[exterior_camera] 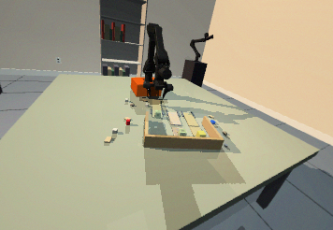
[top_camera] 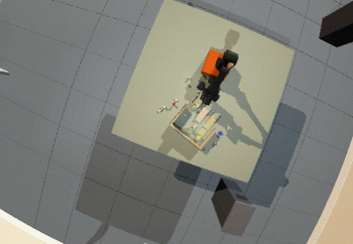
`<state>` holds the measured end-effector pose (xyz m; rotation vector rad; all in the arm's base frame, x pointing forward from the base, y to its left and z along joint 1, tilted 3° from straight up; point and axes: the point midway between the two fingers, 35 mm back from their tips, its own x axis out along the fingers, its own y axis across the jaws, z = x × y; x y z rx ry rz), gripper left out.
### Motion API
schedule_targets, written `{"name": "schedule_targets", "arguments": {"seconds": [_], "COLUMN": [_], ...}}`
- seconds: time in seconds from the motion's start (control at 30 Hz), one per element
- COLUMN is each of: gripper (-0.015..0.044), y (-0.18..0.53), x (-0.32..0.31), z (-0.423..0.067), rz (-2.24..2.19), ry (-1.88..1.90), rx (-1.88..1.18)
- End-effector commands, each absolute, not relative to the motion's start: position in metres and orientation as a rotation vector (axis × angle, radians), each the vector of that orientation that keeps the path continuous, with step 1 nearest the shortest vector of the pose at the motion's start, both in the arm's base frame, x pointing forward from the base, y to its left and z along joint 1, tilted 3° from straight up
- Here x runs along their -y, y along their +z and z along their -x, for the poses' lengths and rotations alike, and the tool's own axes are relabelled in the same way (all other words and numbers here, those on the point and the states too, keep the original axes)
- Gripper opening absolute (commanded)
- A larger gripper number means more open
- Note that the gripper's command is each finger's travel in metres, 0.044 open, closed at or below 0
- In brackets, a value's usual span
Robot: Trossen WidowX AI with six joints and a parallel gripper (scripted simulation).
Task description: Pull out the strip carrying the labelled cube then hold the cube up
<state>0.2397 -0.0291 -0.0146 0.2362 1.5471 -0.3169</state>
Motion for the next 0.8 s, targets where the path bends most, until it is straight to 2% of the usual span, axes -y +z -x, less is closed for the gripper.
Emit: {"name": "schedule_targets", "arguments": {"seconds": [0.0, 0.77], "gripper": [0.044, 0.044], "y": [-0.012, -0.003], "x": [0.035, 0.059], "z": [-0.256, -0.314], "rz": [-0.233, -0.232], "ry": [-0.311, -0.312], "rx": [-1.541, -1.535]}}
